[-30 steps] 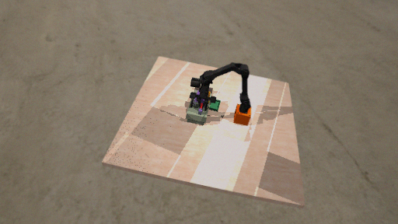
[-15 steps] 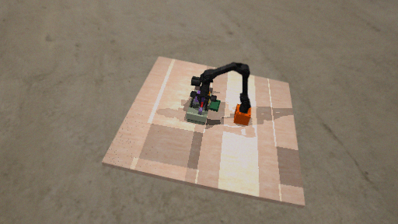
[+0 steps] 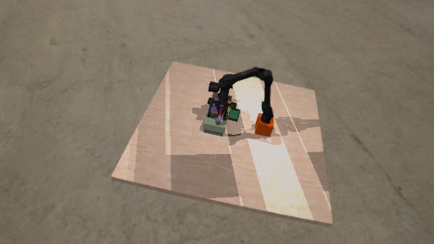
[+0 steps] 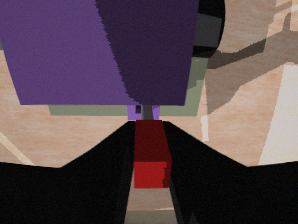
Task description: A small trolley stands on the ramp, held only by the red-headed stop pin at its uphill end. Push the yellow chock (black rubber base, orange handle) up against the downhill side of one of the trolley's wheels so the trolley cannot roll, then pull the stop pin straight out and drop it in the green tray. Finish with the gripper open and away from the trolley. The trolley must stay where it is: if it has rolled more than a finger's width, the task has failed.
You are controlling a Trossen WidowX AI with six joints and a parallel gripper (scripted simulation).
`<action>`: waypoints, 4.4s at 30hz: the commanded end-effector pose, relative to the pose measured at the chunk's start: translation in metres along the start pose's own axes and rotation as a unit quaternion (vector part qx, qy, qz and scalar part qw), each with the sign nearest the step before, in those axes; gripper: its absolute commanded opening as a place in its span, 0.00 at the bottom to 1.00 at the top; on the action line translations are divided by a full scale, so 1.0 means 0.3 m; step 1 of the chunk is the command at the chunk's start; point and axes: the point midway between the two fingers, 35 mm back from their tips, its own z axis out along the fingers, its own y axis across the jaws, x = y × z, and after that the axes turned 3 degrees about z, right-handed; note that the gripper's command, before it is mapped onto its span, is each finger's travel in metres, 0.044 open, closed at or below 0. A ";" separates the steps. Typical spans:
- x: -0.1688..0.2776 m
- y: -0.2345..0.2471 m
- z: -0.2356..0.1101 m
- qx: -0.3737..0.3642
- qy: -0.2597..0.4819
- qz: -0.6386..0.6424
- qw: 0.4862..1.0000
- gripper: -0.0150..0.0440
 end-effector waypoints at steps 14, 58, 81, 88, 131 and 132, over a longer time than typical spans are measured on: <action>0.010 -0.001 -0.045 -0.001 0.002 -0.003 1.000 0.25; 0.121 -0.038 -0.060 -0.001 0.004 -0.003 1.000 0.25; 0.112 -0.284 -0.050 0.002 0.004 -0.002 1.000 0.25; 0.051 -0.278 -0.056 0.002 0.003 -0.002 1.000 0.25; -0.520 -0.249 -0.125 0.002 -0.005 -0.002 1.000 0.25; -0.534 -0.249 -0.127 0.002 -0.006 -0.002 1.000 0.25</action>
